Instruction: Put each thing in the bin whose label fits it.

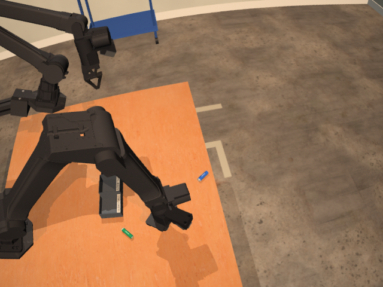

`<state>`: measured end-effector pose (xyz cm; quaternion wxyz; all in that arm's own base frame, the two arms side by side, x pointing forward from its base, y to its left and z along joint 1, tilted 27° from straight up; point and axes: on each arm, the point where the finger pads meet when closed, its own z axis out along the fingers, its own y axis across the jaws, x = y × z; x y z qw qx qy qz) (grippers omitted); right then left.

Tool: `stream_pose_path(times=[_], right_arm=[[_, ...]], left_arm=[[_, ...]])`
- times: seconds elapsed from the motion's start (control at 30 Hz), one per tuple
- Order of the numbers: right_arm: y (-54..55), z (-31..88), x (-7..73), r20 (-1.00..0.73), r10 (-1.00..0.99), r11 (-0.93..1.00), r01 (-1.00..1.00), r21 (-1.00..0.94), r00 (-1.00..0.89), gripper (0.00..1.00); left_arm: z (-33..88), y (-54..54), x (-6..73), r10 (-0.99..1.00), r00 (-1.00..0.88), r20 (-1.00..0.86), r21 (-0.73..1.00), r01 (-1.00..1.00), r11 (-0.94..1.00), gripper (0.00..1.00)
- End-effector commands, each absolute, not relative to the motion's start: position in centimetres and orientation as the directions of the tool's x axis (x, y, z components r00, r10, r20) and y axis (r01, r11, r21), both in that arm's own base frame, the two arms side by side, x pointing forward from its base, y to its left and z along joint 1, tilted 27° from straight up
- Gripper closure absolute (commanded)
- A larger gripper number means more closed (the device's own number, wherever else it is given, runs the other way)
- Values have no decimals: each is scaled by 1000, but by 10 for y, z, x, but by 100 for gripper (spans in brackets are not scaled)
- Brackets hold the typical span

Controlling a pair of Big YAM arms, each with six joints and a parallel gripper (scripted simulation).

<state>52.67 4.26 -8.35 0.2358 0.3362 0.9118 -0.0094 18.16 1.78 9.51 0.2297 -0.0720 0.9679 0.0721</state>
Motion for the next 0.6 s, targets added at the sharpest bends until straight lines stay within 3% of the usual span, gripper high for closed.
stream_pose_path(times=[0.0, 0.2, 0.23, 0.57], right_arm=[[39, -77, 527, -446, 602, 780, 608, 148, -663, 71], [39, -77, 526, -449, 601, 781, 606, 153, -661, 71], [43, -81, 526, -441, 604, 778, 611, 147, -664, 90], [39, -77, 525, -449, 602, 780, 606, 153, -660, 90]], left_arm=[[90, 20, 177, -106, -890, -443, 111, -172, 979, 0], [90, 20, 177, -106, -890, -443, 111, -172, 979, 0], [90, 20, 177, -106, -890, -443, 111, -172, 979, 0], [90, 20, 177, -106, -890, -443, 111, -172, 979, 0]])
